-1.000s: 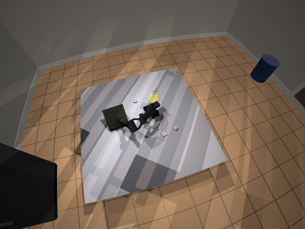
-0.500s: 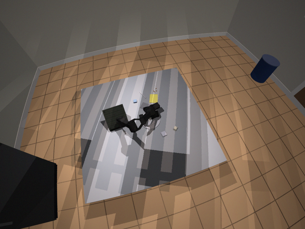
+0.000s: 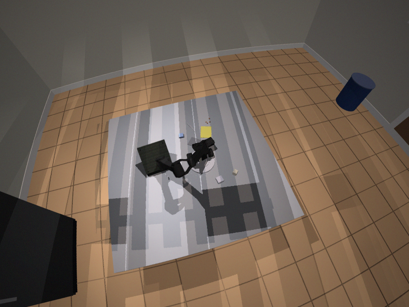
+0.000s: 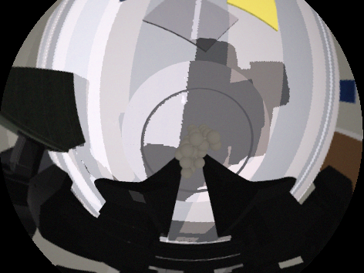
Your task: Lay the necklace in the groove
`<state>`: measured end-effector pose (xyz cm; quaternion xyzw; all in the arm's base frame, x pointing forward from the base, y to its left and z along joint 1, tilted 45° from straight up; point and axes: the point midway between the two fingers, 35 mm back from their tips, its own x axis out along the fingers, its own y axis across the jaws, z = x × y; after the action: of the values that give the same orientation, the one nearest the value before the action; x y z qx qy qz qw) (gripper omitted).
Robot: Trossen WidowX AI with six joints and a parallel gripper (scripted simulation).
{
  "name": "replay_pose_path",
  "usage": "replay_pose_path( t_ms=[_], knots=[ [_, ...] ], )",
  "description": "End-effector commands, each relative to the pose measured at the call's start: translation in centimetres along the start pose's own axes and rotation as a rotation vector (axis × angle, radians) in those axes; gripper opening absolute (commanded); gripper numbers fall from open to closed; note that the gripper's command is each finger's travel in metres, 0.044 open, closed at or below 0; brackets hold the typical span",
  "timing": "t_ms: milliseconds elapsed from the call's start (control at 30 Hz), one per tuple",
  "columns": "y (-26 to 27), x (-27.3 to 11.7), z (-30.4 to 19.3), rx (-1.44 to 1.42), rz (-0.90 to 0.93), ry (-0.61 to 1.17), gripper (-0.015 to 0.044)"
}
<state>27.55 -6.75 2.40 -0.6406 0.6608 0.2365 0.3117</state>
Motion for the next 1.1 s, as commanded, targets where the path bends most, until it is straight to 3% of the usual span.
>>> replay_pose_path(
  t_ms=[0, 667, 1067],
  knots=[
    [0.0, 0.0, 0.0, 0.001, 0.000, 0.003, 0.0012],
    [0.0, 0.0, 0.0, 0.000, 0.000, 0.003, 0.0000],
    [0.0, -3.4, 0.1, -0.009, 0.000, 0.007, 0.0000]
  ],
)
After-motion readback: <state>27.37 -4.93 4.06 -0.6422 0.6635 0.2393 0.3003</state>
